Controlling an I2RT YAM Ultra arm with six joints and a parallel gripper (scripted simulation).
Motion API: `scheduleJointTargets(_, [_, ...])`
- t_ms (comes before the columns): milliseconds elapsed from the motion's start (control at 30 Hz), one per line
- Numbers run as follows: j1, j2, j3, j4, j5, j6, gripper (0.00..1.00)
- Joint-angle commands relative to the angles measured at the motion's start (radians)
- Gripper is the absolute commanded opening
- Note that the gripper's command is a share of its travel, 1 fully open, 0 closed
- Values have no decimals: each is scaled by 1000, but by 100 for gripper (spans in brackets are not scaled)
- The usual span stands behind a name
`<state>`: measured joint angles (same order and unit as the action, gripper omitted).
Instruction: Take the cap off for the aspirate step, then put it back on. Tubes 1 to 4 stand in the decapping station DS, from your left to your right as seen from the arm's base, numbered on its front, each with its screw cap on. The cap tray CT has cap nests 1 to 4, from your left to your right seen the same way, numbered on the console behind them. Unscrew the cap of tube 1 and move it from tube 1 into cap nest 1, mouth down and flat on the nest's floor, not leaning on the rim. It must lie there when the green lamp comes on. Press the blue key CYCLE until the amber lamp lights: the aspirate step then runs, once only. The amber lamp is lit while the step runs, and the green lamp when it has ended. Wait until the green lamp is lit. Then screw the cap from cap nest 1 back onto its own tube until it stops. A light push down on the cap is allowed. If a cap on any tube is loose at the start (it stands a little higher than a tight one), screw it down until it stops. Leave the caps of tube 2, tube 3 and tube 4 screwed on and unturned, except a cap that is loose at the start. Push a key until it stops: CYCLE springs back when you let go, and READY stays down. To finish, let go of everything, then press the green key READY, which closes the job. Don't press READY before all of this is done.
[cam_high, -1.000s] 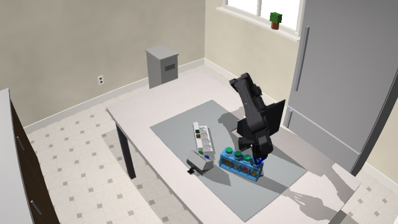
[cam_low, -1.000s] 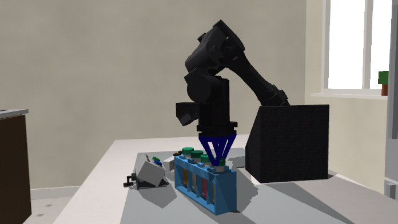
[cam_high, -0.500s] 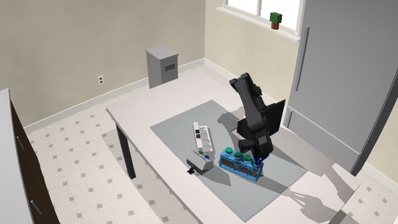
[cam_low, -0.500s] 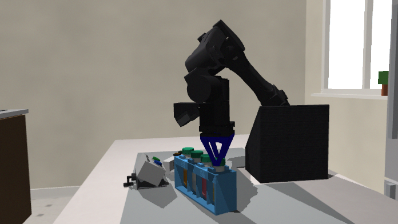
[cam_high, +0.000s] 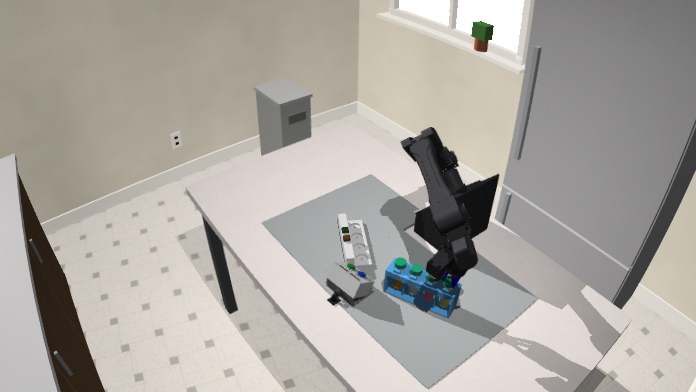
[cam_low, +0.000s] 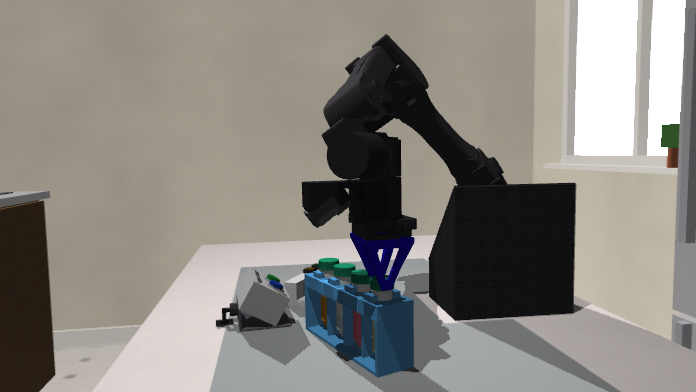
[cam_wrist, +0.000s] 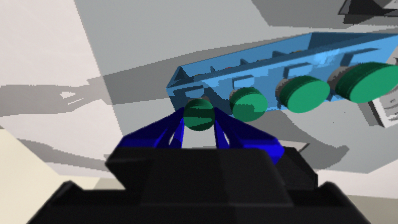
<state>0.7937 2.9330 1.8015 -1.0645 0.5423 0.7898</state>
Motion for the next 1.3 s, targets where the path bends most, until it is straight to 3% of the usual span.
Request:
scheduleJointTargets(0, [8,-7,5,-1,0,-249,0])
scheduleJointTargets(100, [8,-7,5,-1,0,-399,0])
scheduleJointTargets(167, [8,-7,5,-1,0,-399,0])
scheduleJointTargets(667, [8,-7,5,-2,0,-1149,0])
scheduleJointTargets(733, [8,-7,5,-2,0,-1149,0])
scheduleJointTargets(1267, [9,-7,6,-2,0,-1898,0])
